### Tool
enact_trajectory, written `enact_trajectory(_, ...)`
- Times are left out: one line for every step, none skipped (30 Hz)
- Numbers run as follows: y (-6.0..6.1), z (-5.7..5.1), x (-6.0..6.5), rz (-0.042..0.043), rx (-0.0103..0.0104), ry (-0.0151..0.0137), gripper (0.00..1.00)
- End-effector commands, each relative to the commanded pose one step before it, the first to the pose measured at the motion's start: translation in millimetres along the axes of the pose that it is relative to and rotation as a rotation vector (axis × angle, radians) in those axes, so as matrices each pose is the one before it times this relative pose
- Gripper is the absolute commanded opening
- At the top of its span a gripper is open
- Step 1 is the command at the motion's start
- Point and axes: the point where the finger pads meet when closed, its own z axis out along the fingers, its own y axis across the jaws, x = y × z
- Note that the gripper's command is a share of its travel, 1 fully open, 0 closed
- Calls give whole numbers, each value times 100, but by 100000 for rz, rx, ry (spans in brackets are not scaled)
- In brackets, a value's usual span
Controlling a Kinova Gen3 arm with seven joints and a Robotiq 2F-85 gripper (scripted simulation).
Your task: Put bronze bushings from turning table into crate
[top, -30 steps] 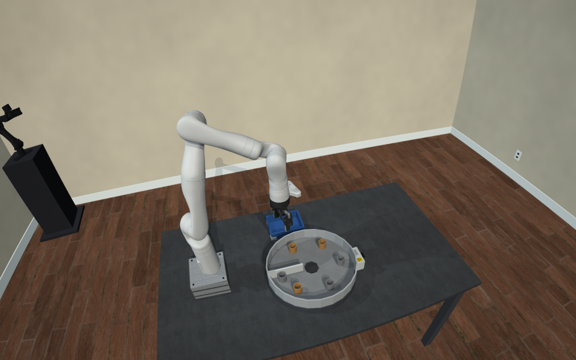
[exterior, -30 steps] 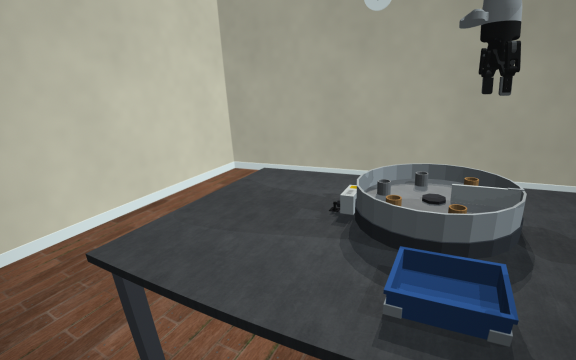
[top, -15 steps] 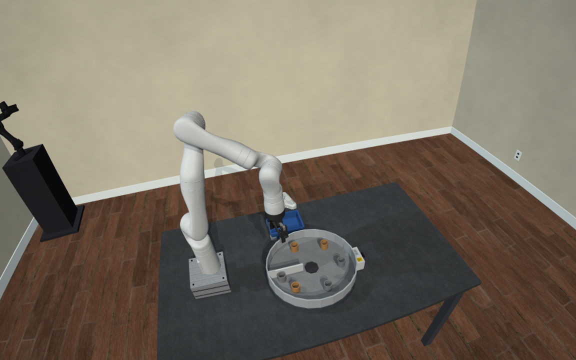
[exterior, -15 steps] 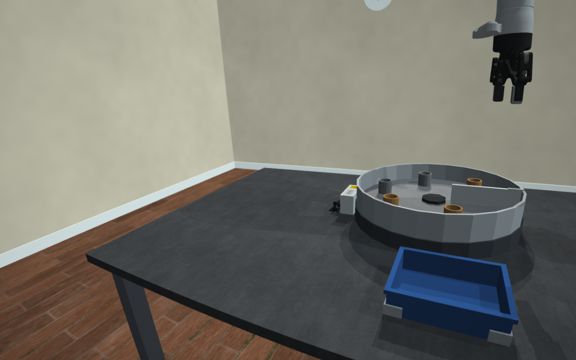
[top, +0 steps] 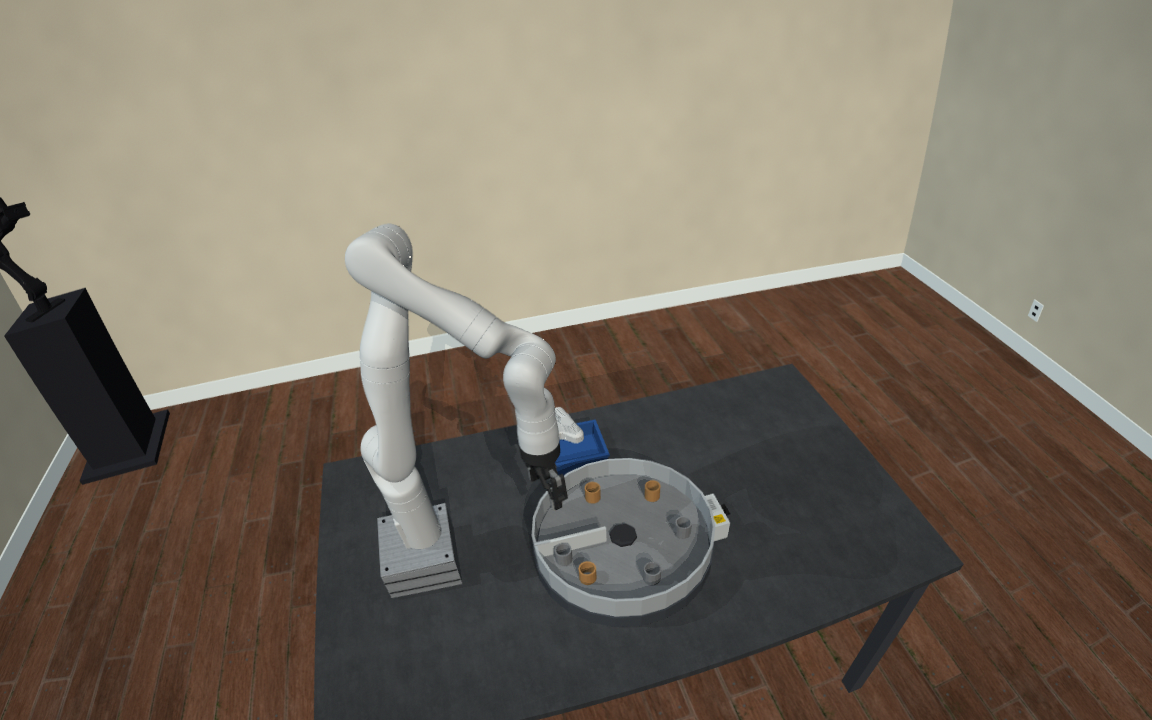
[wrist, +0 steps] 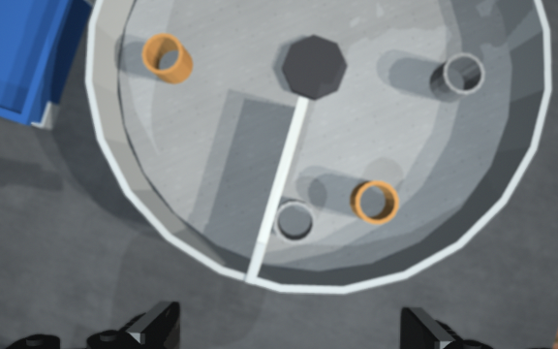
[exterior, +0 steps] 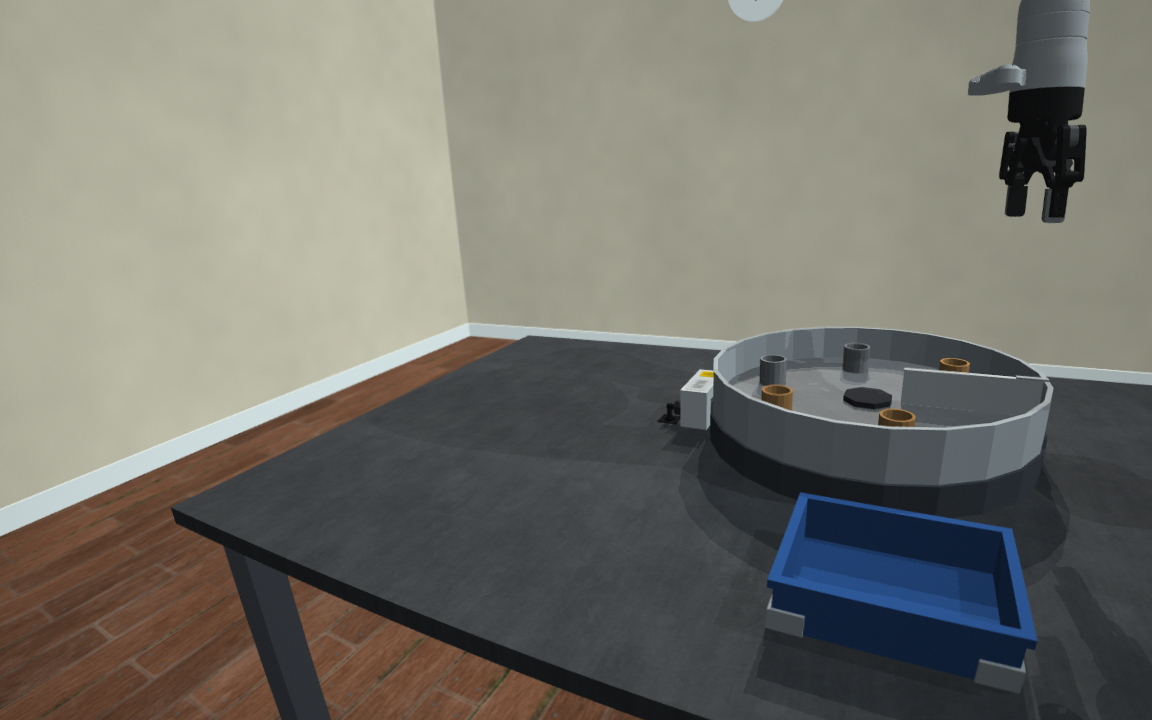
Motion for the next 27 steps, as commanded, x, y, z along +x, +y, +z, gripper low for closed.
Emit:
enact_trajectory(189,38,-199,897,72,-79,100)
enact_trajectory(0,0,0,0,0,0,100)
enact_trajectory(0,0,0,0,0,0,100)
enact_trajectory(0,0,0,0,0,0,100)
enact_trajectory(0,0,0,0,0,0,100)
enact_trajectory(0,0,0,0,0,0,100)
enact_trajectory(0,0,0,0,0,0,100)
enact_trajectory(612,383,-789,-67,9,47,100)
enact_trajectory(625,391,-803,-11,6,13,100)
enact_trajectory(625,391,-803,-11,6,13,100)
enact_trajectory(625,391,-804,-11,6,13,100)
enact_trajectory(625,391,-804,-11,6,13,100)
enact_trajectory(0,0,0,0,0,0,100)
enact_trajectory(0,0,0,0,0,0,100)
enact_trajectory(0,0,0,0,0,0,100)
enact_trajectory(0,0,0,0,0,0,100)
enact_trajectory(0,0,0,0,0,0,100)
enact_trajectory(0,0,0,0,0,0,100)
enact_trajectory(0,0,0,0,0,0,100)
enact_trajectory(0,0,0,0,0,0,100)
enact_trajectory(0,0,0,0,0,0,100)
enact_trajectory(0,0,0,0,0,0,100)
enact_trajectory(0,0,0,0,0,0,100)
enact_trajectory(0,0,0,0,0,0,100)
enact_trajectory(-23,-19,33,-106,1,89,100)
enact_trajectory(0,0,0,0,0,0,100)
enact_trajectory(0,0,0,0,0,0,100)
